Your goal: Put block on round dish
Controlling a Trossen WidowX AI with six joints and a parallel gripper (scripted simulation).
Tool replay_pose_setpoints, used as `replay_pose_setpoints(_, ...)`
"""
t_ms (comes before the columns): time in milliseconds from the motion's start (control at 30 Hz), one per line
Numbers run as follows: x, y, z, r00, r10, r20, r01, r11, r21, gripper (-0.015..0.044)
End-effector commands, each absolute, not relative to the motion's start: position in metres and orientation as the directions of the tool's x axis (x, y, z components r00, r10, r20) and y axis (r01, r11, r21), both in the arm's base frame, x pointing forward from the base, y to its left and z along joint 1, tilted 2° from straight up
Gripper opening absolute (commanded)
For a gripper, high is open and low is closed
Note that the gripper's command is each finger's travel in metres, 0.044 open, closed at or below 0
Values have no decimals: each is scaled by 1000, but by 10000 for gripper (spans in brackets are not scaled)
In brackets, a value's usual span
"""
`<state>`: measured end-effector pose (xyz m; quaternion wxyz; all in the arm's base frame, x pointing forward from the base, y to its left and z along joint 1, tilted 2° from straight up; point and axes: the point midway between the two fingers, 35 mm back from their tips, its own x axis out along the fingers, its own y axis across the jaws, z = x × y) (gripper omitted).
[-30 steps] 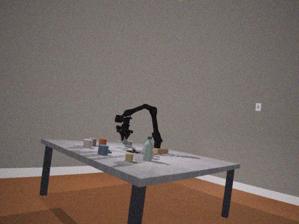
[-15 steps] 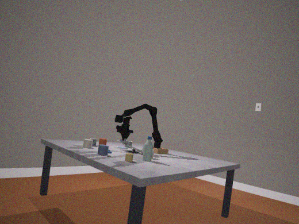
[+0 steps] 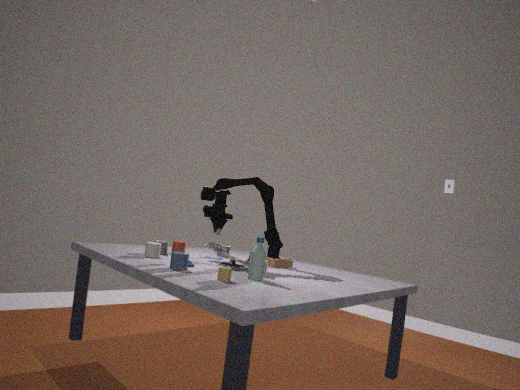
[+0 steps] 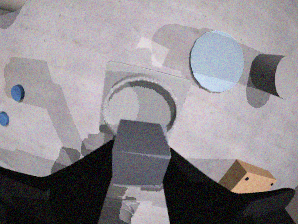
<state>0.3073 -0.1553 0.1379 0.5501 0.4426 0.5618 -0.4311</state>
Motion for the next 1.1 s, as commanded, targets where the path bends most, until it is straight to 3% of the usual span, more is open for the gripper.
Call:
replay_pose_setpoints(0,306,-156,160,7,16,-1000,972,235,11,0)
replay_pose_setpoints(433,287,-189,136,6,12,-1000,972,235,9,0)
replay_pose_setpoints(1067,217,-253,66,-1,6,-1000,972,234,1,0)
